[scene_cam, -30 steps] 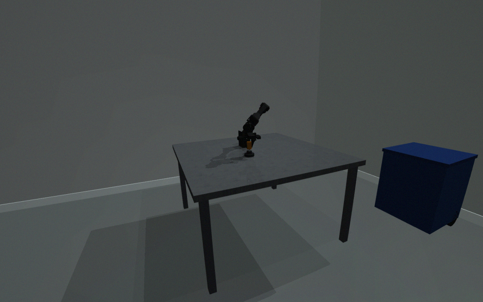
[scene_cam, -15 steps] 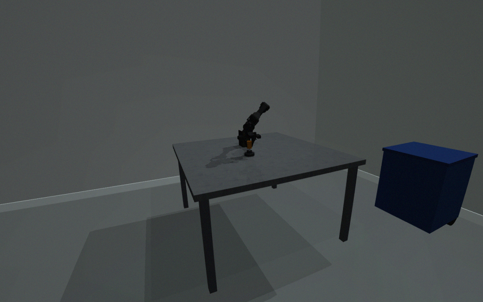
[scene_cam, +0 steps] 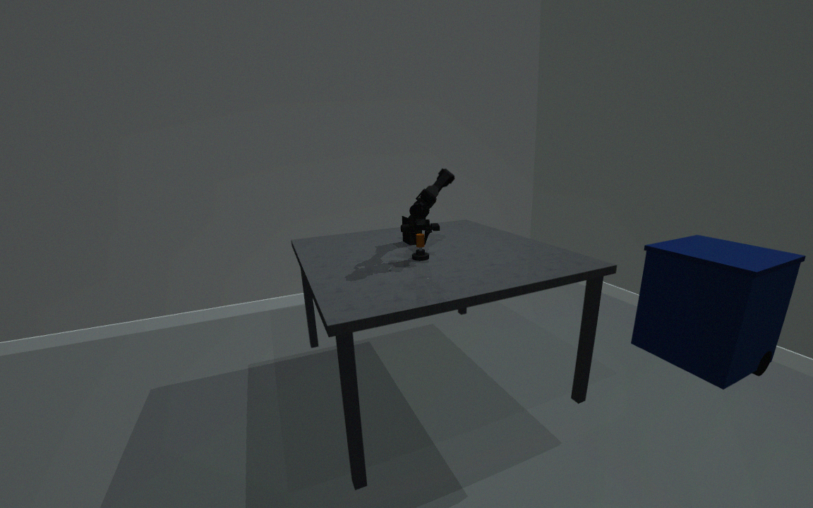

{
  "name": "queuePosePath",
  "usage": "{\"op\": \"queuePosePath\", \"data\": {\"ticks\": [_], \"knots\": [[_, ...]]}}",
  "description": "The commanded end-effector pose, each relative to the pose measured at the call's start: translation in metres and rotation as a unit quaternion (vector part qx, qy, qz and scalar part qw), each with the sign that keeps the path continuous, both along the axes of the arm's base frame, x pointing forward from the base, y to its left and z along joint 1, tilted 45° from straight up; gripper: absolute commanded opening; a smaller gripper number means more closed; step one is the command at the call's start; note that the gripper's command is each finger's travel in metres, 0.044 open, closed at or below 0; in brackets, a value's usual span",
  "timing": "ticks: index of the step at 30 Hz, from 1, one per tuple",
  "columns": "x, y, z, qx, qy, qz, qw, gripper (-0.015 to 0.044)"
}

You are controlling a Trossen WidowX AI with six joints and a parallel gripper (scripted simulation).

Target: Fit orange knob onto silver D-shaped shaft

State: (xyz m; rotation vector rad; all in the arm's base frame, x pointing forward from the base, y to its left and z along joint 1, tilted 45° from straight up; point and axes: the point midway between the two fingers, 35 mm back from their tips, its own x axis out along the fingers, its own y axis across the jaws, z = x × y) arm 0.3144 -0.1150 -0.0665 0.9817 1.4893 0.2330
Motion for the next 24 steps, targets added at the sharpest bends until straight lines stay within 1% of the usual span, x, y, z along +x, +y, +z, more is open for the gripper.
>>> {"op": "queuePosePath", "data": {"ticks": [1, 17, 20, 24], "knots": [[0.0004, 0.0008, -0.0008, 0.001, 0.000, -0.004, 1.000, 0.0000], [0.0014, -0.0021, 0.0024, 0.001, 0.000, -0.004, 1.000, 0.0000], [0.0014, -0.0023, 0.0023, 0.005, 0.019, -0.023, 1.000, 0.0000], [0.0010, -0.0021, 0.0014, 0.015, 0.068, -0.075, 0.995, 0.0000]]}}
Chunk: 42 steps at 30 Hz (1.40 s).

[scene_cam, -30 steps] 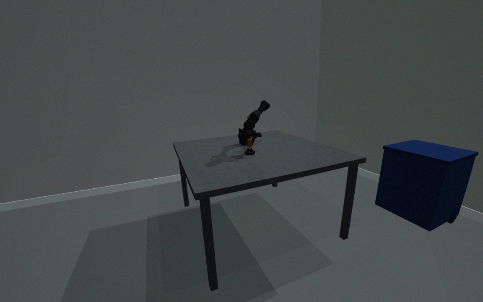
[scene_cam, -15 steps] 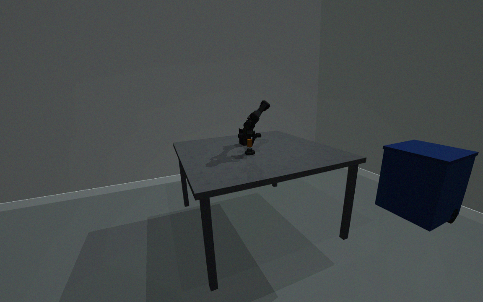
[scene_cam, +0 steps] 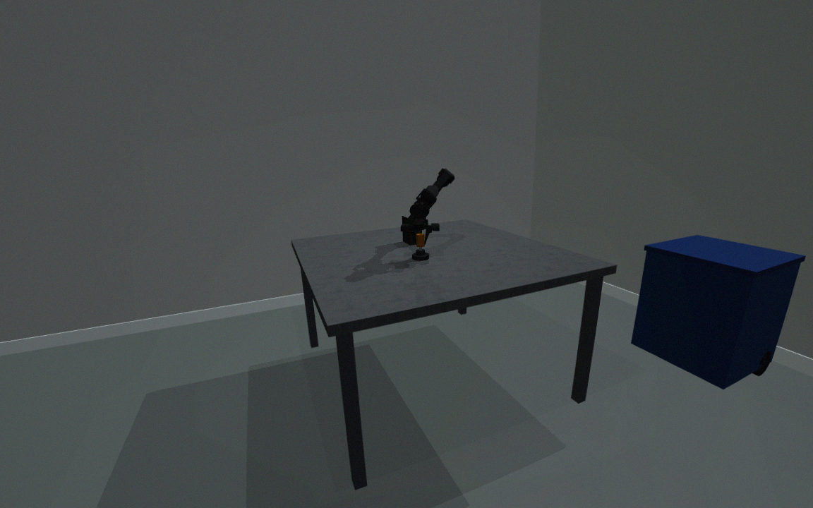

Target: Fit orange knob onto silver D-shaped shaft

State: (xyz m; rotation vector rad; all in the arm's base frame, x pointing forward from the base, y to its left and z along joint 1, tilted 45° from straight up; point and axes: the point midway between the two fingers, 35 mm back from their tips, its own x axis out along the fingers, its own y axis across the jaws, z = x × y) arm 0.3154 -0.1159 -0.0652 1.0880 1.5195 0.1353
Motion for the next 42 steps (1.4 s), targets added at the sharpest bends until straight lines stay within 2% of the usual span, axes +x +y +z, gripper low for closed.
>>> {"op": "queuePosePath", "data": {"ticks": [1, 24, 31, 42], "knots": [[-0.0003, -0.0008, -0.0004, 0.006, 0.027, -0.031, 0.999, 0.0000], [0.0000, -0.0009, 0.0013, 0.006, 0.027, -0.031, 0.999, 0.0000], [-0.0002, -0.0010, 0.0006, 0.020, 0.094, -0.102, 0.990, 0.0000], [0.0001, 0.0020, -0.0024, 0.021, 0.098, -0.106, 0.989, 0.0000]]}}
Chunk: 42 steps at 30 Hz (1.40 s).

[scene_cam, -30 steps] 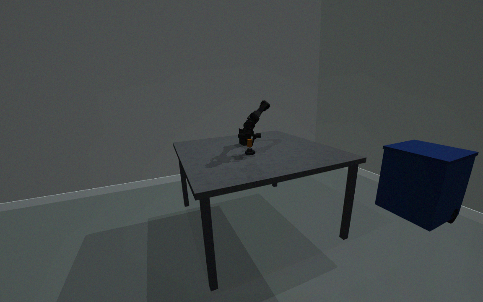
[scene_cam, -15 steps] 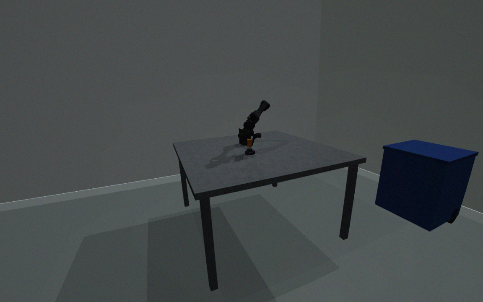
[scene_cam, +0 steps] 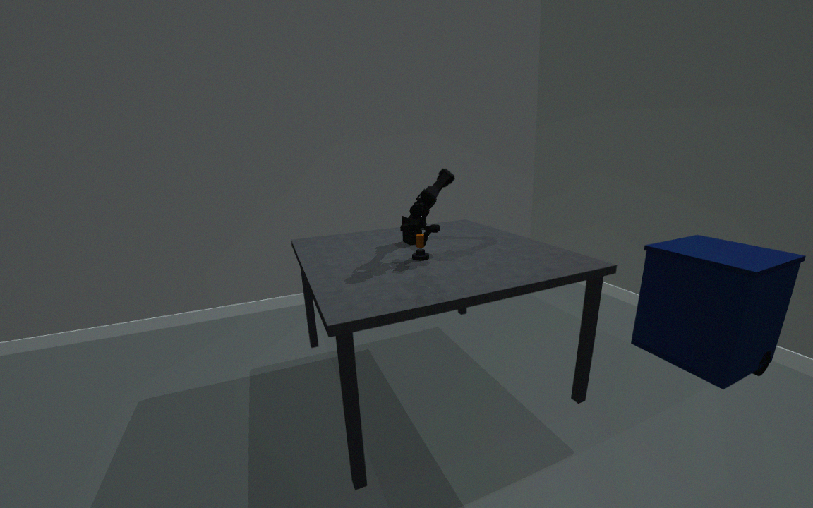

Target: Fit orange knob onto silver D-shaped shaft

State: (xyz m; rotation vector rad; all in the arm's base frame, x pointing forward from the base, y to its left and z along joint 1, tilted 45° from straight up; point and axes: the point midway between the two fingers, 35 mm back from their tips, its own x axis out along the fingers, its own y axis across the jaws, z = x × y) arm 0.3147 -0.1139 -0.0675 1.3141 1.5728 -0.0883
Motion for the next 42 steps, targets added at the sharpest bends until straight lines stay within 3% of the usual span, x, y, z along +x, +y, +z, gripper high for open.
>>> {"op": "queuePosePath", "data": {"ticks": [1, 14, 21, 42], "knots": [[0.0009, -0.0001, -0.0001, 0.001, -0.001, -0.003, 1.000, 0.0000], [0.0010, -0.0028, 0.0038, 0.002, 0.002, -0.006, 1.000, 0.0000], [0.0007, -0.0027, 0.0027, 0.016, 0.070, -0.078, 0.994, 0.0000], [0.0009, -0.0016, 0.0026, 0.016, 0.070, -0.078, 0.994, 0.0000]]}}
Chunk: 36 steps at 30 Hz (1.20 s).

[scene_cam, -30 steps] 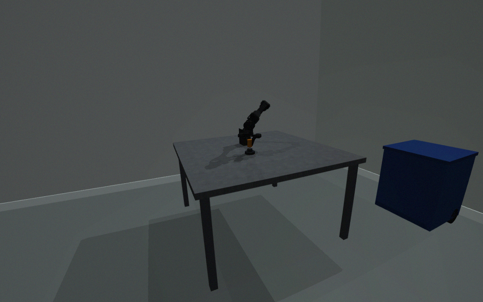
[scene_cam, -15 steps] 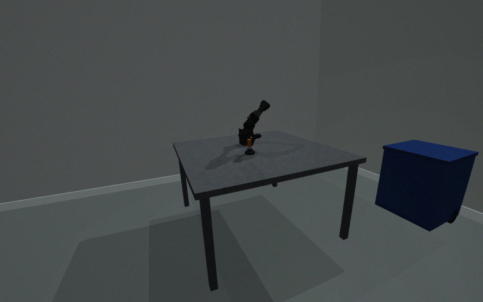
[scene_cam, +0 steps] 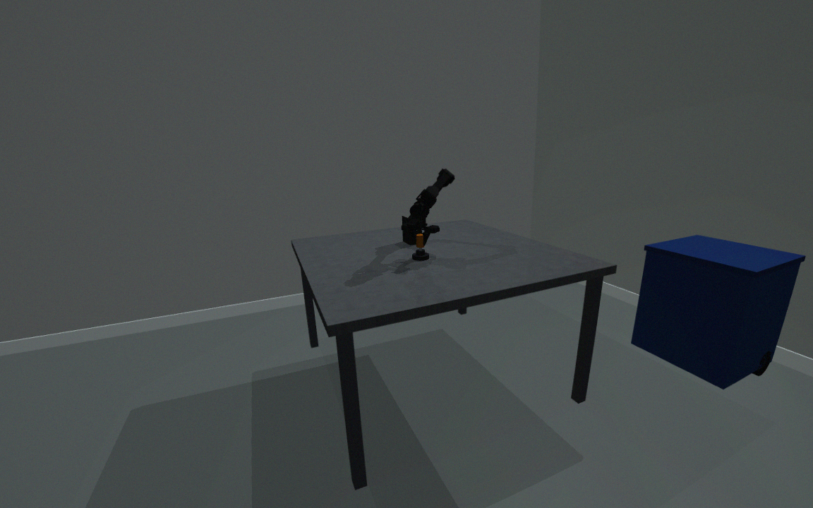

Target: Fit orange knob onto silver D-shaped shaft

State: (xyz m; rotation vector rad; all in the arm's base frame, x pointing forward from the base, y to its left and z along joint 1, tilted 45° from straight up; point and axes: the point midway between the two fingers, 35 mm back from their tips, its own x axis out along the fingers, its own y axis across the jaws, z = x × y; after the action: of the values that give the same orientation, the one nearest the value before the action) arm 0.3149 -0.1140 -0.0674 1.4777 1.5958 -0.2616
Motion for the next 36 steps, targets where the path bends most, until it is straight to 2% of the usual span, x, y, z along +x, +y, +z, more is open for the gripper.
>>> {"op": "queuePosePath", "data": {"ticks": [1, 5, 11, 36], "knots": [[0.0008, -0.0018, 0.0031, 0.001, -0.002, -0.002, 1.000, 0.0000], [0.0011, -0.0025, 0.0041, 0.003, 0.007, -0.011, 1.000, 0.0000], [0.0007, -0.0025, 0.0028, 0.016, 0.069, -0.077, 0.995, 0.0000], [0.0014, -0.0023, 0.0042, 0.020, 0.087, -0.096, 0.991, 0.0000]]}}
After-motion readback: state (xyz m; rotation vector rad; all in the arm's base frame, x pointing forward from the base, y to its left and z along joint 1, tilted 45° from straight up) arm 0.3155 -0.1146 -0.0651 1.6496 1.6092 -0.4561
